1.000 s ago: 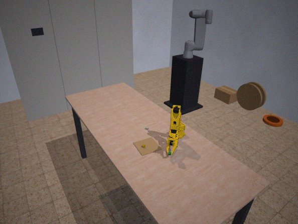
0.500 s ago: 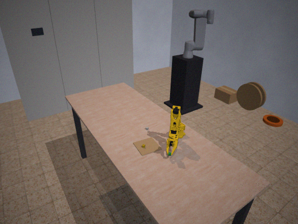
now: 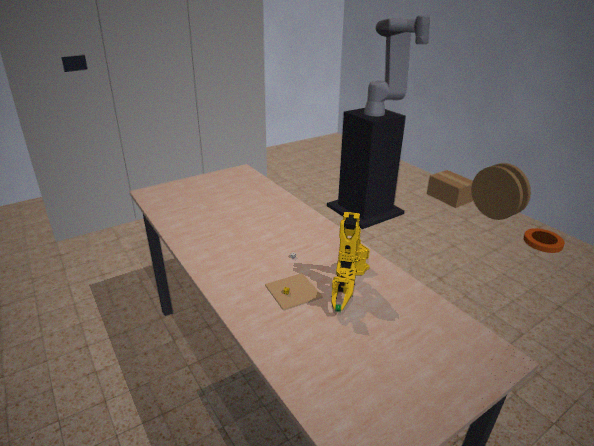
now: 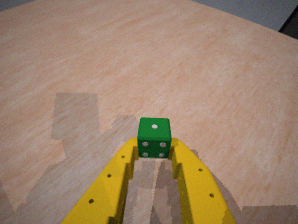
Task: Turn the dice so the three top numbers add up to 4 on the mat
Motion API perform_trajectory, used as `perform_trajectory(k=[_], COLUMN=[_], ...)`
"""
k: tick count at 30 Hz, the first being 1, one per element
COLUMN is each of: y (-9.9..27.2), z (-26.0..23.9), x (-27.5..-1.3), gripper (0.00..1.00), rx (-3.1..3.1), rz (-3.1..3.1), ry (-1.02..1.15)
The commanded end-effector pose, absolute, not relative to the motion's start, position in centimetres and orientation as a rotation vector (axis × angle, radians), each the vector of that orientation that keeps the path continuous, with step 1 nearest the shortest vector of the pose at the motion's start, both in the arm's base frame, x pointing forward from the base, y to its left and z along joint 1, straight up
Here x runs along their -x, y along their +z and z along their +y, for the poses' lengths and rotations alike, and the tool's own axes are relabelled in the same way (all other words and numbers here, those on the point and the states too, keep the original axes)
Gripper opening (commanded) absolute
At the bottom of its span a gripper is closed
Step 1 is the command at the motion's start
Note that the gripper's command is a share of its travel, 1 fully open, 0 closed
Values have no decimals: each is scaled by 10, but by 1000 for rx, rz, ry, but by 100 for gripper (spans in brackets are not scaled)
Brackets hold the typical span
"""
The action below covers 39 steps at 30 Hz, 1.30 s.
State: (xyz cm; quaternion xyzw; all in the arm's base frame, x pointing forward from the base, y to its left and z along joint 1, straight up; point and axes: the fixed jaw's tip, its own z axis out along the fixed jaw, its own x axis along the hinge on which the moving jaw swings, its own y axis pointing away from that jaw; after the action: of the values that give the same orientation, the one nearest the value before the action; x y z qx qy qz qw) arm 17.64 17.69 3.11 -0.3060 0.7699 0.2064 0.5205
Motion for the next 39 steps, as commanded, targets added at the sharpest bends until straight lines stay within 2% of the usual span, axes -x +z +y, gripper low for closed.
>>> perform_trajectory(k=[1,39], y=[38,23], z=[182,182], x=[-179,-180], gripper=[0,0], rx=[712,712], rz=[1805,1805], ry=[520,520])
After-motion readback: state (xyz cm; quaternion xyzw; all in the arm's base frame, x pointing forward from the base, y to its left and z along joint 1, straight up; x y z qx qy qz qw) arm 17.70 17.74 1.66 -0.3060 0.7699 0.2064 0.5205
